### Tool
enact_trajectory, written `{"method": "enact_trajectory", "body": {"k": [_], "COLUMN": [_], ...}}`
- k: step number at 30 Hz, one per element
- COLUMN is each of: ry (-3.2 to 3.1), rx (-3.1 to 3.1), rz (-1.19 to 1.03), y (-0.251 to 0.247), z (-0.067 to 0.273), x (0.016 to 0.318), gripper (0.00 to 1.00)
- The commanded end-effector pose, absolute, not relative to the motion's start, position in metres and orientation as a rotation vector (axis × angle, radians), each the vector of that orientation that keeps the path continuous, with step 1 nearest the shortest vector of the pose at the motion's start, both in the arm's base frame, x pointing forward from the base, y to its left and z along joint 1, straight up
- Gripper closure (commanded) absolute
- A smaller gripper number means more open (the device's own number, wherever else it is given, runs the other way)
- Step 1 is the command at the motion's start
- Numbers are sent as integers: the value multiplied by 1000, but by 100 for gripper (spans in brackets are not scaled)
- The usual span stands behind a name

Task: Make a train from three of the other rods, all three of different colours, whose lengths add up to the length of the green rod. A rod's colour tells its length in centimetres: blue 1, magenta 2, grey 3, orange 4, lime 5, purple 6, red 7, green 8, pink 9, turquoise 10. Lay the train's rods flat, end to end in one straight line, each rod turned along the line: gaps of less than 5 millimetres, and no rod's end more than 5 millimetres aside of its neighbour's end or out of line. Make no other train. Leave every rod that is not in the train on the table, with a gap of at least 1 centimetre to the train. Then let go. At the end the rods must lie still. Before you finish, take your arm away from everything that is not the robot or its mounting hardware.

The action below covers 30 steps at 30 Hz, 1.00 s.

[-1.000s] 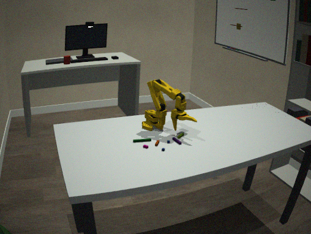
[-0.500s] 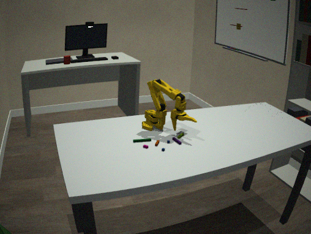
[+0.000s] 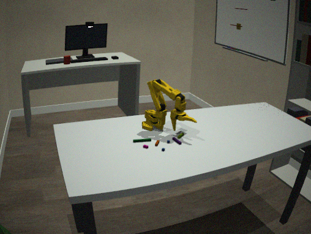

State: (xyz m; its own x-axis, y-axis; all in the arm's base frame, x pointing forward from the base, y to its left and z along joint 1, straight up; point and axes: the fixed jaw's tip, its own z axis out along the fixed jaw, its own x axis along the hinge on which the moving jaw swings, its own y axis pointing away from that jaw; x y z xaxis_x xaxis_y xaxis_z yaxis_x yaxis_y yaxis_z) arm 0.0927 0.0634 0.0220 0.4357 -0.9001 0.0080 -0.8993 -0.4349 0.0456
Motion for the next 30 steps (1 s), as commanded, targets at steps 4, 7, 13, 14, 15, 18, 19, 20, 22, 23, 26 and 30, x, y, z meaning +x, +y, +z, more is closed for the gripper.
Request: {"method": "enact_trajectory", "body": {"k": [4,7,13,14,15,18,19,20,22,23,26,30], "ry": [-1679,-1679,-1652,-1653,-1654,-1656,-1656,-1657,-1658,-1658,-1625,-1624], "rx": [2755,2763,2714,2722,2730,2753,2761,2768,2784,2784,2700,2722], "rz": [63,68,26,31,37,53,59,64,76,76,7,21], "y": [76,77,71,72,72,74,75,76,77,77,68,70], "z": [36,37,30,31,31,34,35,35,37,37,27,30], "x": [111,112,104,105,106,109,110,111,113,113,100,103], "gripper": [0,0,0,0,0,0,0,0,0,0,0,0]}}
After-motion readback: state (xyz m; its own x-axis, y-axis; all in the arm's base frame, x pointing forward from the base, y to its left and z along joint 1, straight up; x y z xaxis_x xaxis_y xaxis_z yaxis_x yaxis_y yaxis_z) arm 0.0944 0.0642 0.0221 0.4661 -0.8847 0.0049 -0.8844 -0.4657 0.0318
